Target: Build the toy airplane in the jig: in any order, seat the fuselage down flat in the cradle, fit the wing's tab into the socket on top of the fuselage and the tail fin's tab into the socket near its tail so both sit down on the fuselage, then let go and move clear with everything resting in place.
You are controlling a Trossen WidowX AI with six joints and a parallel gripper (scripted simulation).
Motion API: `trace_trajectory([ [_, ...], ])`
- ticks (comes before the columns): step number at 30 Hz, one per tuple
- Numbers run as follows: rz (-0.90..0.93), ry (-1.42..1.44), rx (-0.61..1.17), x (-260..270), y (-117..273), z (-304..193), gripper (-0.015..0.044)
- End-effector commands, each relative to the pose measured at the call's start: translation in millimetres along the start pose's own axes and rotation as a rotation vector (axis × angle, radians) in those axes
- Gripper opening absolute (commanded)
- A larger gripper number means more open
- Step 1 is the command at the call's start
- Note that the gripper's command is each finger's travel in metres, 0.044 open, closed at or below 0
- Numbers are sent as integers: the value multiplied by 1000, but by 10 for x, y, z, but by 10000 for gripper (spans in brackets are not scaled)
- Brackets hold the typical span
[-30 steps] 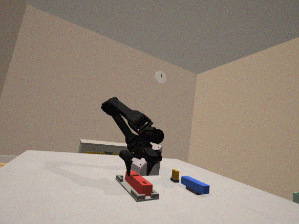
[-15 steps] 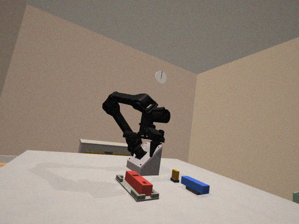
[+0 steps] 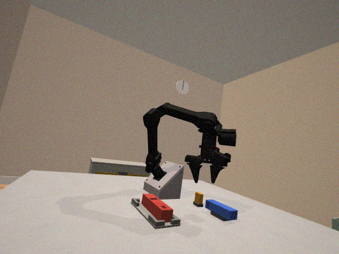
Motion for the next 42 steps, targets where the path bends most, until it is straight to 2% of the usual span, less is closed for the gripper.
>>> trace_trajectory([
  [1, 2, -6, -7, 507, -28, 48, 440],
  [7, 1, -19, 13, 1014, -104, 29, 440],
  [13, 1, -19, 12, 1015, -129, 31, 440],
  [17, -1, -19, 12, 1012, -512, 27, 440],
  [42, -2, -19, 11, 1010, -938, 27, 440],
])
Point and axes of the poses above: the point midway between the two fingers, 35 mm back from their tips, its own y axis back along the fingers, its own x axis across the jaws, z = x × y, the point moved 2 cm from there along y, back along the fingers, and after that the axes turned 2 degrees about -y, right-handed, at the moved point
